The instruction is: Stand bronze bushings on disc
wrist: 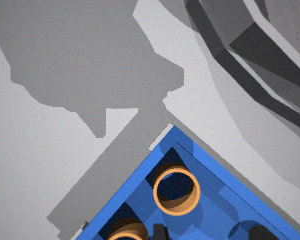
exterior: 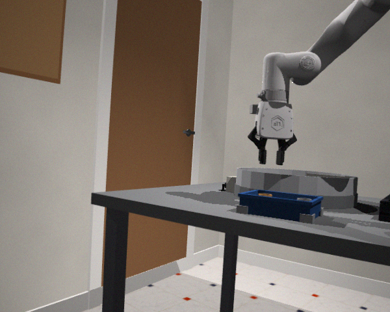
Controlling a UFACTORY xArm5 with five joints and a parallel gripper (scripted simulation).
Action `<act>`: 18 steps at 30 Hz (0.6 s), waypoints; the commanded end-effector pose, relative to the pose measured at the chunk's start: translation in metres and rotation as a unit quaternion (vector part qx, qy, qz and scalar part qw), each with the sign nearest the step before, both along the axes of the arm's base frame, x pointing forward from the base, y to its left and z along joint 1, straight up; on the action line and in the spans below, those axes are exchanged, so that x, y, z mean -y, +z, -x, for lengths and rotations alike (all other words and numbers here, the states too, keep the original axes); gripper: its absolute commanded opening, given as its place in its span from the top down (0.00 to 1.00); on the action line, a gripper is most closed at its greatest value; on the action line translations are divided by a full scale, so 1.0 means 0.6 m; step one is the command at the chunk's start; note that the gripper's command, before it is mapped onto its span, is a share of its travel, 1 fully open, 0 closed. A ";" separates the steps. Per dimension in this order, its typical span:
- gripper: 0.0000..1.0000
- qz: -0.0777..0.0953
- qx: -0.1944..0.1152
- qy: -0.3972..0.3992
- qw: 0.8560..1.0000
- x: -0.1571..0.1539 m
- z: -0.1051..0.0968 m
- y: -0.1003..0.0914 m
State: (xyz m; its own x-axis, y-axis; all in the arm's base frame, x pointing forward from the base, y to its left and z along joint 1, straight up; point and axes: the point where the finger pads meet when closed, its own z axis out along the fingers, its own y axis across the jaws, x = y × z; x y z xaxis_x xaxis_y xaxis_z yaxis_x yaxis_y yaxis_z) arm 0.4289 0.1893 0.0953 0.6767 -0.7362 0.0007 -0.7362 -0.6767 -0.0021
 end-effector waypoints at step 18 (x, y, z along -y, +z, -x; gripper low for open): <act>0.52 0.000 0.000 0.001 1.000 -0.019 -0.013 0.001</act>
State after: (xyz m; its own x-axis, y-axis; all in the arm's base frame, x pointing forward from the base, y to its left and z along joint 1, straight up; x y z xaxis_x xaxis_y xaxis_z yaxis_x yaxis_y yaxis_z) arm 0.4351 0.1995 0.0944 0.6776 -0.7354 -0.0005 -0.7354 -0.6776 0.0015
